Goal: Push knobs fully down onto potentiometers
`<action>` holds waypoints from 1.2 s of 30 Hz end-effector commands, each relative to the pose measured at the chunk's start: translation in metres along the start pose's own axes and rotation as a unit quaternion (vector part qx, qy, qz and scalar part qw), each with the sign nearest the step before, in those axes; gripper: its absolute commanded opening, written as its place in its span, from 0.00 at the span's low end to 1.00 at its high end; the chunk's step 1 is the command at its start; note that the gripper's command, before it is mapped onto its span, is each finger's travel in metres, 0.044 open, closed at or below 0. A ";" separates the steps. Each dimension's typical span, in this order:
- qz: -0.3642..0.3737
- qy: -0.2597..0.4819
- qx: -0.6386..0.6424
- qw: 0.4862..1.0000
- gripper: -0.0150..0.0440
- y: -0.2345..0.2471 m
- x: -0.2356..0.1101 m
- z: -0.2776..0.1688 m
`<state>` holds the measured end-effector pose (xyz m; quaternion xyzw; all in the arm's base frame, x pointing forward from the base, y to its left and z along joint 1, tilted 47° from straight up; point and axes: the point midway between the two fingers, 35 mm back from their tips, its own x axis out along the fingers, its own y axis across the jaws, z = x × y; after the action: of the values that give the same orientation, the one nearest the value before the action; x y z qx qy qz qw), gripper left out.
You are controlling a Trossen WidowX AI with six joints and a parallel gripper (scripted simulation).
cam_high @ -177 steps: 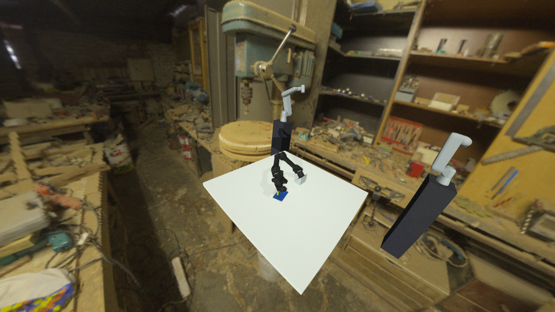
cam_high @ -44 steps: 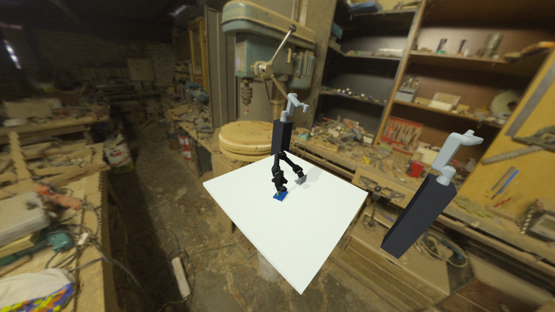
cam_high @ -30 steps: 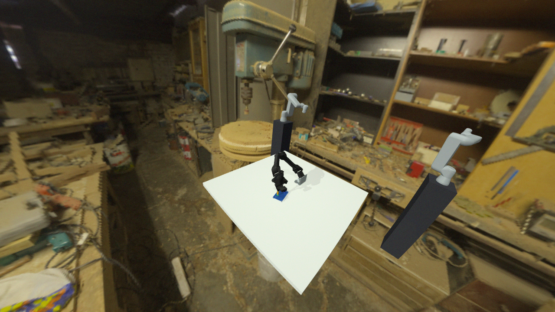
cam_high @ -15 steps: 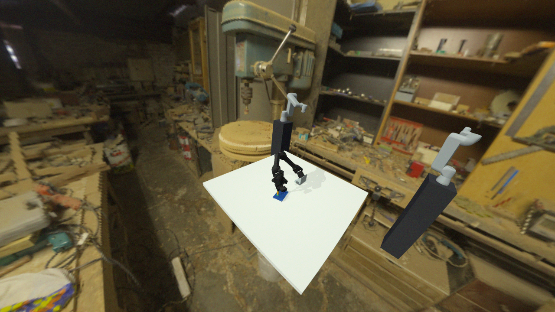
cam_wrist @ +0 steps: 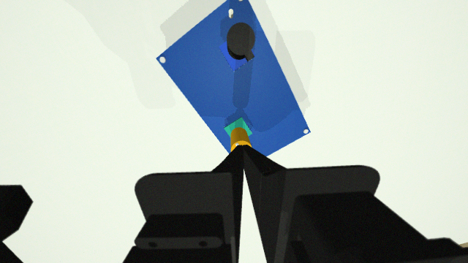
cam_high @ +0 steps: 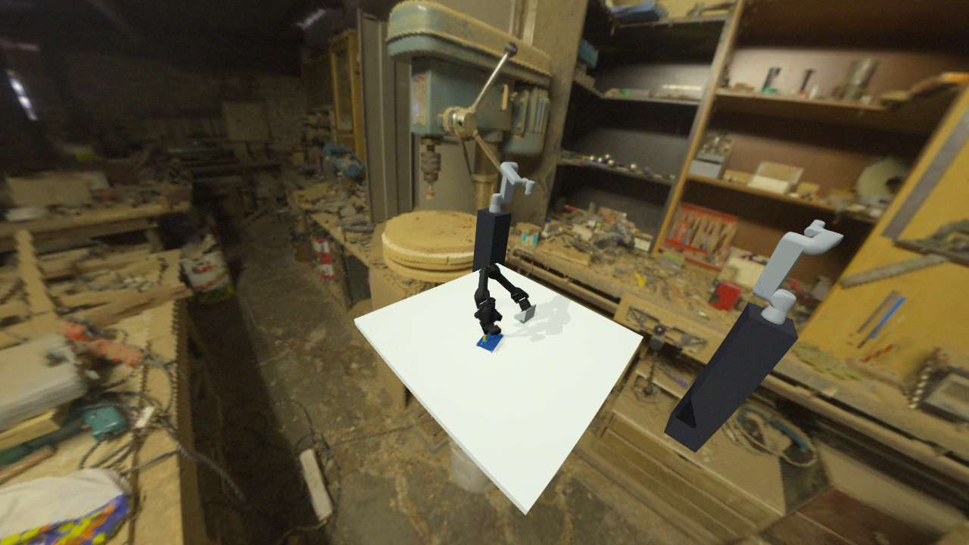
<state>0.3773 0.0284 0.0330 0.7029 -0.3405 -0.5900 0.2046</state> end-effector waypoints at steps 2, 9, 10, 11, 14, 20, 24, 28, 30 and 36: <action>0.006 -0.010 0.010 1.000 0.25 0.003 0.017 -0.003; 0.006 -0.010 0.010 1.000 0.25 0.003 0.019 -0.003; 0.006 -0.010 0.010 1.000 0.25 0.003 0.019 -0.003; 0.006 -0.010 0.010 1.000 0.25 0.003 0.019 -0.003; 0.006 -0.010 0.010 1.000 0.25 0.003 0.019 -0.003; 0.006 -0.010 0.010 1.000 0.25 0.003 0.019 -0.003; 0.007 -0.010 0.010 1.000 0.25 0.004 0.021 -0.003; 0.007 -0.010 0.010 1.000 0.25 0.004 0.021 -0.003; 0.007 -0.010 0.010 1.000 0.25 0.004 0.021 -0.003; 0.007 -0.010 0.010 1.000 0.25 0.004 0.021 -0.003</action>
<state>0.3769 0.0278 0.0318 0.7042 -0.3379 -0.5895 0.2062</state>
